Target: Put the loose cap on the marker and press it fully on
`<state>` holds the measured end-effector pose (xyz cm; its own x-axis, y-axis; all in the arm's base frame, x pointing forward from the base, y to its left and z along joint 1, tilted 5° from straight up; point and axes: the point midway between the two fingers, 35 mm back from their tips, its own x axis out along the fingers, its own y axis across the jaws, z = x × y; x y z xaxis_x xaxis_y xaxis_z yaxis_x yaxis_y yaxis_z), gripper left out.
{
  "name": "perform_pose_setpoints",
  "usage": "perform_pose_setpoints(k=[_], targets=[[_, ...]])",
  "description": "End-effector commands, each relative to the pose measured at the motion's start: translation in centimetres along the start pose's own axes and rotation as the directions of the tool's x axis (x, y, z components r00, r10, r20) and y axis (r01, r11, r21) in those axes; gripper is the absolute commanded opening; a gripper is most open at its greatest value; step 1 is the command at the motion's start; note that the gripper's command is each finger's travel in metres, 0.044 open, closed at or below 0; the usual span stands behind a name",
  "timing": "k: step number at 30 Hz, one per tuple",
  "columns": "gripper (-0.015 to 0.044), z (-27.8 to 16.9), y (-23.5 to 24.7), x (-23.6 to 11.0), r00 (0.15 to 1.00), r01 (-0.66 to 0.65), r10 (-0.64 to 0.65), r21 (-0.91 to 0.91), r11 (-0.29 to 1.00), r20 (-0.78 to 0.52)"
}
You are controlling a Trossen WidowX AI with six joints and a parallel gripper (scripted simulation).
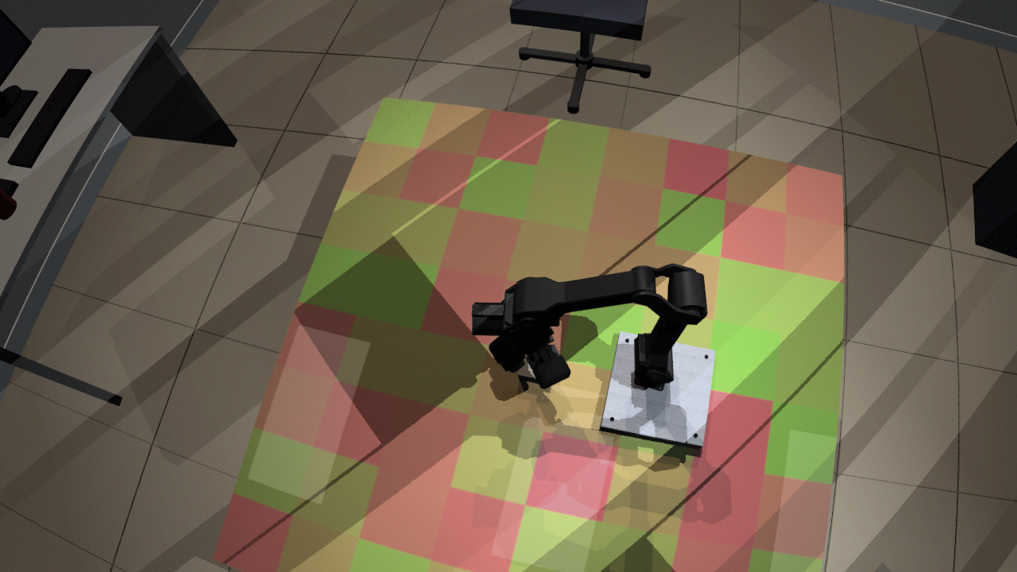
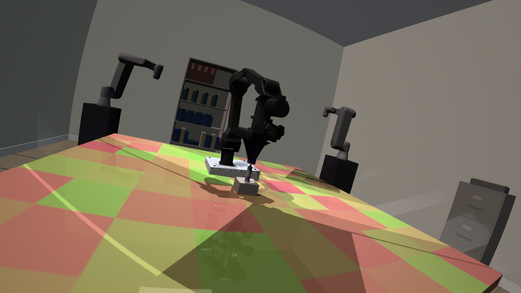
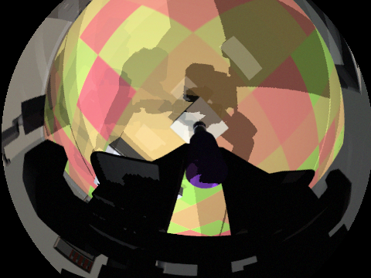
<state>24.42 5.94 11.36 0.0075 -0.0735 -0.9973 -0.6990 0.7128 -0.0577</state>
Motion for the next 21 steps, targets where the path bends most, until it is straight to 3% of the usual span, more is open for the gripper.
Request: perform_pose_setpoints(k=[1,21], targets=[[0.0,0.0,0.0,0.7,1.0,-0.002,0.002,0.0,1.0,0.001],[0.0,0.0,0.1,3.9,1.0,-0.002,0.002,0.0,1.0,0.0]])
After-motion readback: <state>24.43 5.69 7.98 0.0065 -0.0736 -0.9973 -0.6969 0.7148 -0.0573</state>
